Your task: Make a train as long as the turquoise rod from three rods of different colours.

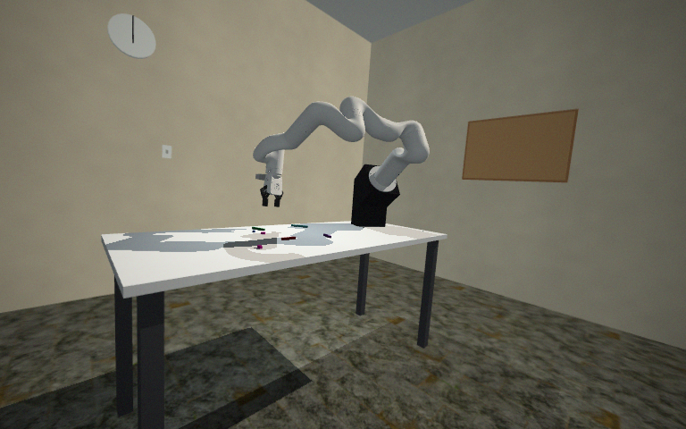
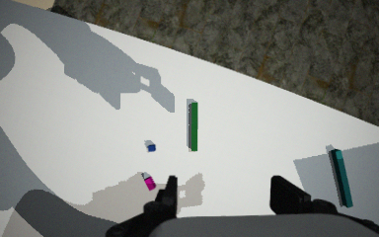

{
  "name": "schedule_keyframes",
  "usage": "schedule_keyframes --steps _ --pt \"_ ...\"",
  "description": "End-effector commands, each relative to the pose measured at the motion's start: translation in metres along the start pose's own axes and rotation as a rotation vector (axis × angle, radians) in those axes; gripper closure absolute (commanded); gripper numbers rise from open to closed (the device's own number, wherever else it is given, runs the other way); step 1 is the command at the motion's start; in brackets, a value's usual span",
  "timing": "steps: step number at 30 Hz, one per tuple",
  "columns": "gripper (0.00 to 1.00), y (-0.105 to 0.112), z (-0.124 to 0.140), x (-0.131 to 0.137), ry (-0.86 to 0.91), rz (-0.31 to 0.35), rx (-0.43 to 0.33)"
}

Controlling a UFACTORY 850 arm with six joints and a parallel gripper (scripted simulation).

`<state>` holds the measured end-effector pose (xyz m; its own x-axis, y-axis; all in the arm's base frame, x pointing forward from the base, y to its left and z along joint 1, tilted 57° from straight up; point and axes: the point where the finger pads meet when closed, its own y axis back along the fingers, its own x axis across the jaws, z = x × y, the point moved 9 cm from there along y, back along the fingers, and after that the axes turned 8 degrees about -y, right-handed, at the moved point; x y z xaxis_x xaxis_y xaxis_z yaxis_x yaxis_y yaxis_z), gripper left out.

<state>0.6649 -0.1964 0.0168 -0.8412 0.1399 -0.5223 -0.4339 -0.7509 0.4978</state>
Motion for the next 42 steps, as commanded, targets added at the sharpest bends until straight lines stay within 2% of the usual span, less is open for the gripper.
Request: schedule_keyframes --steps 1,4,7,12,42 --pt "0.00 -0.020 0.004 -0.006 0.166 0.025 0.004" --pt "0.00 -0.024 0.005 -0.007 0.200 0.031 0.003" --pt "0.00 -0.043 0.009 -0.012 0.345 0.058 -0.001" --pt "0.00 -0.055 0.012 -0.015 0.436 0.074 -0.005" --pt "0.00 -0.055 0.012 -0.015 0.440 0.075 -0.005"
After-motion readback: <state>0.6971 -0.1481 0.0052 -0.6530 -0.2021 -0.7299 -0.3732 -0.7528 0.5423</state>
